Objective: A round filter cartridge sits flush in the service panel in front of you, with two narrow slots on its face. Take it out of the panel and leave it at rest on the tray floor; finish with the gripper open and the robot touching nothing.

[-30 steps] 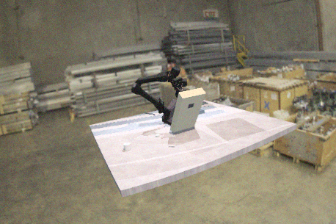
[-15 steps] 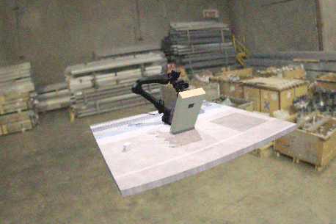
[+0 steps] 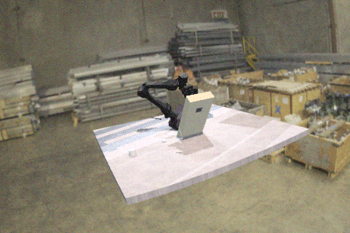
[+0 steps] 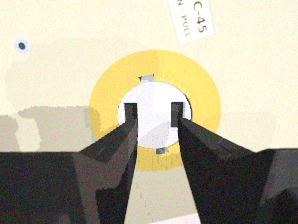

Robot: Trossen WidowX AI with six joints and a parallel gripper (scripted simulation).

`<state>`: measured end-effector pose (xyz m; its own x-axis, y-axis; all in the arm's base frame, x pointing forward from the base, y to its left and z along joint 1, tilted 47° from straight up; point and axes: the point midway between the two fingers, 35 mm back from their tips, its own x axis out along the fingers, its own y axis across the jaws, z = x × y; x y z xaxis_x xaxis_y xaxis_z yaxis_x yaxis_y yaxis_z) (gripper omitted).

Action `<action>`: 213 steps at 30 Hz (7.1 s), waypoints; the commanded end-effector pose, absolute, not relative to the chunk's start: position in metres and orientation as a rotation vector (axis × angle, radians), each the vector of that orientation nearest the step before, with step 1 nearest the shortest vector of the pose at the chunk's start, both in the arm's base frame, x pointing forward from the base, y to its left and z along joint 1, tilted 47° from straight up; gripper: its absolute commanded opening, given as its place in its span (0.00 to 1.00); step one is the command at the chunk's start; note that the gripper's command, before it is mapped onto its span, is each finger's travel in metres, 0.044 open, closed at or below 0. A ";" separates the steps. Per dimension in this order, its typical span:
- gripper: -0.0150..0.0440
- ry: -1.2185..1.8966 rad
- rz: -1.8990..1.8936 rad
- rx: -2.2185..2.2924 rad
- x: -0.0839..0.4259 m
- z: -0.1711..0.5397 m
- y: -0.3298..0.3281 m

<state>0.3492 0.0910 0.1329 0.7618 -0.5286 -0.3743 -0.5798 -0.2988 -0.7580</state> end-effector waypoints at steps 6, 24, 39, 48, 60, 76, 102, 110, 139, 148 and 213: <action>0.44 0.837 0.070 -1.968 0.353 0.129 0.087; 0.44 0.837 0.070 -1.968 0.354 0.129 0.088; 0.44 0.837 0.070 -1.968 0.356 0.128 0.087; 0.44 0.837 0.069 -1.968 0.358 0.127 0.085; 0.44 0.837 0.069 -1.968 0.363 0.124 0.081; 0.44 0.837 0.069 -1.968 0.367 0.122 0.079; 0.25 0.812 -0.015 -1.784 0.368 0.122 0.078; 0.25 0.771 -0.120 -1.524 0.369 0.122 0.078; 0.25 0.563 -0.437 -0.560 0.368 0.122 0.078; 0.25 0.568 -0.438 -0.548 0.361 0.124 0.085; 0.44 0.586 -0.418 -0.622 0.270 0.103 0.076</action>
